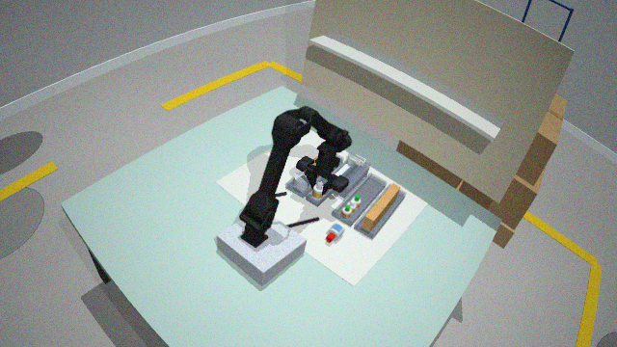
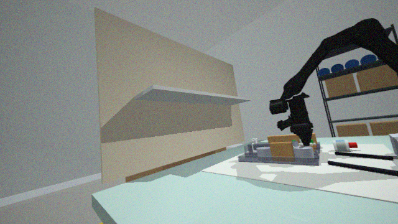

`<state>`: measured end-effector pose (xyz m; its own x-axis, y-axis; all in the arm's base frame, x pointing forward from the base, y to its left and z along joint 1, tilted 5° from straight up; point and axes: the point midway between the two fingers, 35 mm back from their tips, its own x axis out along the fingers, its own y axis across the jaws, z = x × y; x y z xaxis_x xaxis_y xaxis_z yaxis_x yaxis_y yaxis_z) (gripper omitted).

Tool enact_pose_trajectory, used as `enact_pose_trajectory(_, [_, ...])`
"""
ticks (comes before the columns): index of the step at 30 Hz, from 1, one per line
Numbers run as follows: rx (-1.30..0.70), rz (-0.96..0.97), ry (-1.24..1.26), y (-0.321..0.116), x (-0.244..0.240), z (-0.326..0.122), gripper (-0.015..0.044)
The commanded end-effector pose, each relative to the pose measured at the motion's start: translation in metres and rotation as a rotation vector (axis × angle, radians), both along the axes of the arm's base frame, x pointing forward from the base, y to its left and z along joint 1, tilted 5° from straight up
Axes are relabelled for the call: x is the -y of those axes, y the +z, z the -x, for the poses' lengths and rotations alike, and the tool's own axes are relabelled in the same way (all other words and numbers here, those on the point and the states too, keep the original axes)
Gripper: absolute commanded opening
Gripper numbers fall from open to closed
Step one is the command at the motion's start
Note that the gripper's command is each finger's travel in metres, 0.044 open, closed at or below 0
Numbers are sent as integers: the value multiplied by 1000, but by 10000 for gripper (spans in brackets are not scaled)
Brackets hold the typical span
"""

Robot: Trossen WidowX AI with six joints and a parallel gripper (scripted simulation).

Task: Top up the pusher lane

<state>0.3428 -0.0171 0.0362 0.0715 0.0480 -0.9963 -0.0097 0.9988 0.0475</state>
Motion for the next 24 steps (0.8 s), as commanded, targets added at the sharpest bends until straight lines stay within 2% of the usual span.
enact_pose_trajectory(1, [22, -1, -5, 0, 0, -5, 0])
enact_pose_trajectory(24, [21, -1, -5, -9, -1, -4, 0])
